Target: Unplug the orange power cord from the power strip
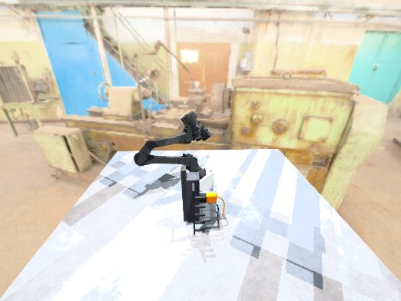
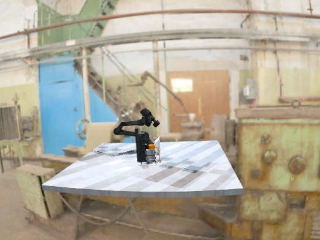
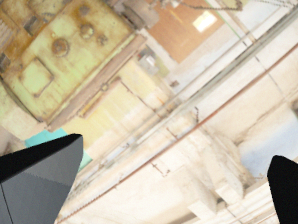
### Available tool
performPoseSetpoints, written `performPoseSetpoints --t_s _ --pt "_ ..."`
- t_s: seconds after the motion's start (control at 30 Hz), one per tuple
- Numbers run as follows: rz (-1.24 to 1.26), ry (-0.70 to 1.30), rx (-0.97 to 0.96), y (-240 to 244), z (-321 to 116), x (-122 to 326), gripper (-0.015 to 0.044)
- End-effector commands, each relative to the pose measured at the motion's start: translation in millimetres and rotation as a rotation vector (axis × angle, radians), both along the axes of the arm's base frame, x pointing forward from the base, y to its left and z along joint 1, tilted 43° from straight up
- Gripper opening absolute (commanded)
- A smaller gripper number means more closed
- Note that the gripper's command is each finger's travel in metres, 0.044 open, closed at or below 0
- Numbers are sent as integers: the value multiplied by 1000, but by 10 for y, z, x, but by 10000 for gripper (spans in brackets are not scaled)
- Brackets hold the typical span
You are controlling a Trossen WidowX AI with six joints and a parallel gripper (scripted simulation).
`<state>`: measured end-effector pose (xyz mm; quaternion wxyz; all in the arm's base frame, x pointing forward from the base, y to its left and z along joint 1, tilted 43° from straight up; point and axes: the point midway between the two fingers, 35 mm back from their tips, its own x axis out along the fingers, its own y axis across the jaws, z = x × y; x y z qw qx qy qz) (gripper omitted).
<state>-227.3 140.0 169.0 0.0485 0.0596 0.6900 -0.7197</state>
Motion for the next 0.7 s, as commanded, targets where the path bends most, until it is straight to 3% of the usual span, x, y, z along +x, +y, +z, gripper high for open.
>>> performPoseSetpoints --t_s 0.0,0.27,0.47,0.67 --pt "-12 -5 -10 27 -7 5 374" --pt "-571 -206 -475 1083 -436 546 164" --pt "-1030 -327 -849 1577 -859 1345 160" --pt "-1480 -432 -1212 1650 -1239 2281 160"
